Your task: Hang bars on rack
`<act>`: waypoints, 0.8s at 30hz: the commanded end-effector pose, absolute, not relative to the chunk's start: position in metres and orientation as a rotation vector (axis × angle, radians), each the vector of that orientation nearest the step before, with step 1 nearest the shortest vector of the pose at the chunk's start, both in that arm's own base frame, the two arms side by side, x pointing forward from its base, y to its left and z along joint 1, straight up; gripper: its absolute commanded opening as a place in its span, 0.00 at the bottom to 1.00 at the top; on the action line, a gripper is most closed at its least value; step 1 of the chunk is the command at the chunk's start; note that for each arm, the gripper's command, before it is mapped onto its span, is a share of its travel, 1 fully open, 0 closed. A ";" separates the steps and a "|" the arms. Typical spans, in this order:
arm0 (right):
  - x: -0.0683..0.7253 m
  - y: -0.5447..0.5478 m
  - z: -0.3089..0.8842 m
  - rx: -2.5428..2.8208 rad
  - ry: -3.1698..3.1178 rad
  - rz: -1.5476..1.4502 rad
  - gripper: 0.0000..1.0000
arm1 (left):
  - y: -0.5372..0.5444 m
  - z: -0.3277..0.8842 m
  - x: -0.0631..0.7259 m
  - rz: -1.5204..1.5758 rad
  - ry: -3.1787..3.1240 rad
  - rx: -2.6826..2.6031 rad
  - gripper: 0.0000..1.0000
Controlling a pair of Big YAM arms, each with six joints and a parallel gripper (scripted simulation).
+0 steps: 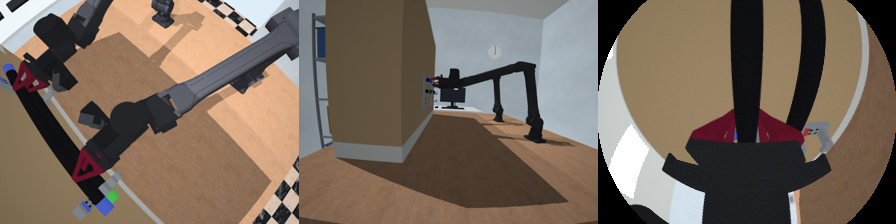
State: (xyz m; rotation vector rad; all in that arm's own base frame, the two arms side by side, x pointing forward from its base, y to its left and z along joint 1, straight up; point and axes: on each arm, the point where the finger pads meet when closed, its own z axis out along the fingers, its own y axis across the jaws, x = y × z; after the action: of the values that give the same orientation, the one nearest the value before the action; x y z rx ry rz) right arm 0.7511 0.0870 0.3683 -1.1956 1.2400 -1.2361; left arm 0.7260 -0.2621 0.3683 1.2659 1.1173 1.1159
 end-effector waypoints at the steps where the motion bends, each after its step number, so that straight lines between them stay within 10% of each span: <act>1: 0.751 0.077 0.388 -1.133 1.236 -1.247 0.13 | -0.259 0.391 0.725 1.128 1.102 1.226 0.13; 13: 0.751 0.077 0.388 -1.133 1.236 -1.247 0.64 | -0.259 0.391 0.725 1.128 1.102 1.226 0.64; 24: 0.751 0.078 0.387 -1.132 1.236 -1.248 0.64 | -0.260 0.391 0.725 1.127 1.100 1.227 0.64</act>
State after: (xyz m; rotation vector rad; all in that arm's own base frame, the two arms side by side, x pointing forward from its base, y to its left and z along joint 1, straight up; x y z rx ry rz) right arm 0.7512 0.0847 0.3697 -1.1883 1.2433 -1.2425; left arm 0.7261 -0.2612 0.3681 1.2650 1.1196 1.1184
